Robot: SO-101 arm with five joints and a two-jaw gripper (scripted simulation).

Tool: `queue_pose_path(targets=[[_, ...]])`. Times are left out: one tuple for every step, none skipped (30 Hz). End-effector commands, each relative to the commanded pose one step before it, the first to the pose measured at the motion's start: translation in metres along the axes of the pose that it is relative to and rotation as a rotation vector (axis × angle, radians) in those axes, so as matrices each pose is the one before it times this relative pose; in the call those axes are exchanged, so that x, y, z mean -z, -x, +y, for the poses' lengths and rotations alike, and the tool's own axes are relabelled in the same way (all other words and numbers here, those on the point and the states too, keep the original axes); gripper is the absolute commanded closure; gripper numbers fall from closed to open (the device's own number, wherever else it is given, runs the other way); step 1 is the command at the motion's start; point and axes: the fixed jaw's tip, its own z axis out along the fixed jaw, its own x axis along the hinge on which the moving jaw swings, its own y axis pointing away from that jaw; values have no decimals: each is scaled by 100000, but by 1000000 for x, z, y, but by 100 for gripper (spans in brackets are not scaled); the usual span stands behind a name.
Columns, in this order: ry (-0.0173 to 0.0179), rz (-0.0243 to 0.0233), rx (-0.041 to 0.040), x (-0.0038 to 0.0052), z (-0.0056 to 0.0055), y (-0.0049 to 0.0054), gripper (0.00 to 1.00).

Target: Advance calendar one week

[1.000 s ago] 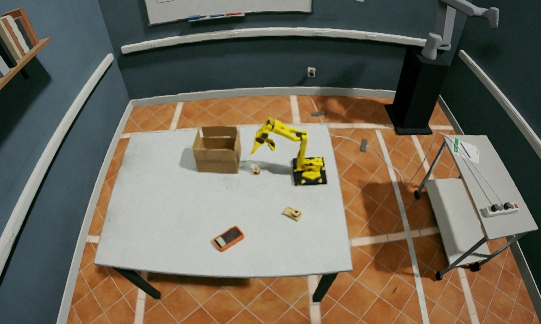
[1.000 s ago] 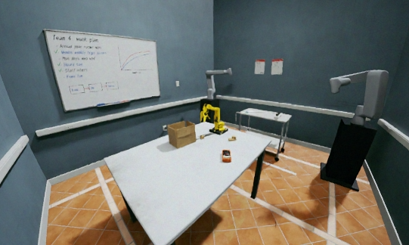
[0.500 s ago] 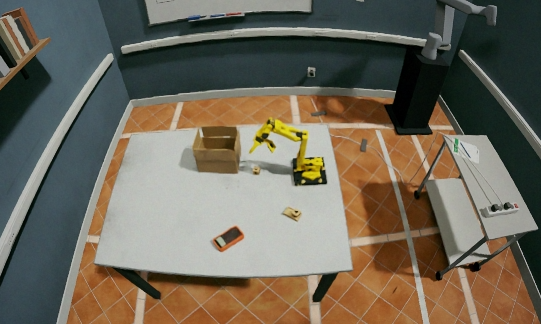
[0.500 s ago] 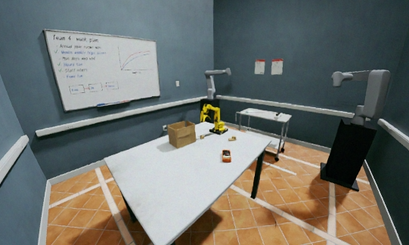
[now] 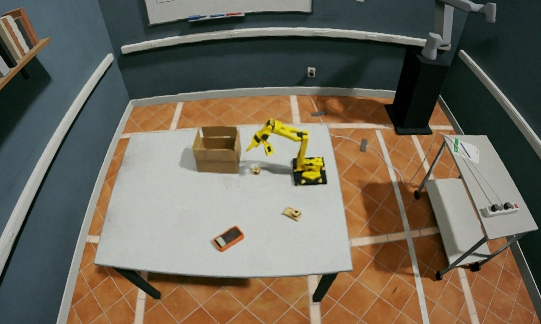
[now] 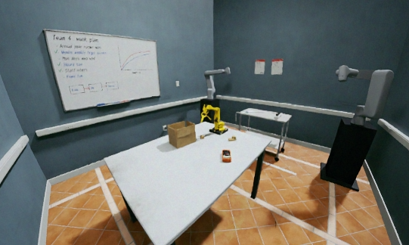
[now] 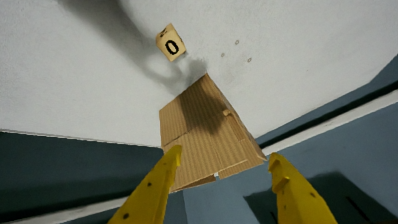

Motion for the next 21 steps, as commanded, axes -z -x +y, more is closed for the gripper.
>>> queue_pose_path(targets=[[-1864, 1206, -14457, 8, -1257, 2803, 65], [-30, -38, -3739, -490, 90, 697, 65], [-27, -37, -3748, -497, 107, 702, 65], [-31, -37, -3739, -497, 126, 694, 65], [-24, -39, -3726, -491, 146, 691, 65], [-25, -39, -3698, -492, 164, 682, 65], [-25, -42, -3661, -486, 178, 667, 65], [-19, -41, -3613, -481, 194, 657, 65], [-19, -41, -3557, -469, 207, 642, 65], [-17, -41, -3491, -469, 223, 624, 65], [0, 0, 0, 0, 0, 0, 65], [0, 0, 0, 0, 0, 0, 65], [-17, -41, -3413, -451, 226, 603, 65], [-15, -40, -3328, -443, 243, 578, 65], [-12, -37, -3233, -432, 242, 554, 65], [-10, -38, -3130, -414, 252, 534, 65], [-7, -39, -3016, -403, 252, 505, 65], [-8, -34, -2900, -391, 256, 474, 65], [-8, -36, -2775, -368, 247, 454, 65], [-5, -33, -2646, -356, 248, 425, 65], [-3, -31, -2504, -333, 246, 397, 65]])
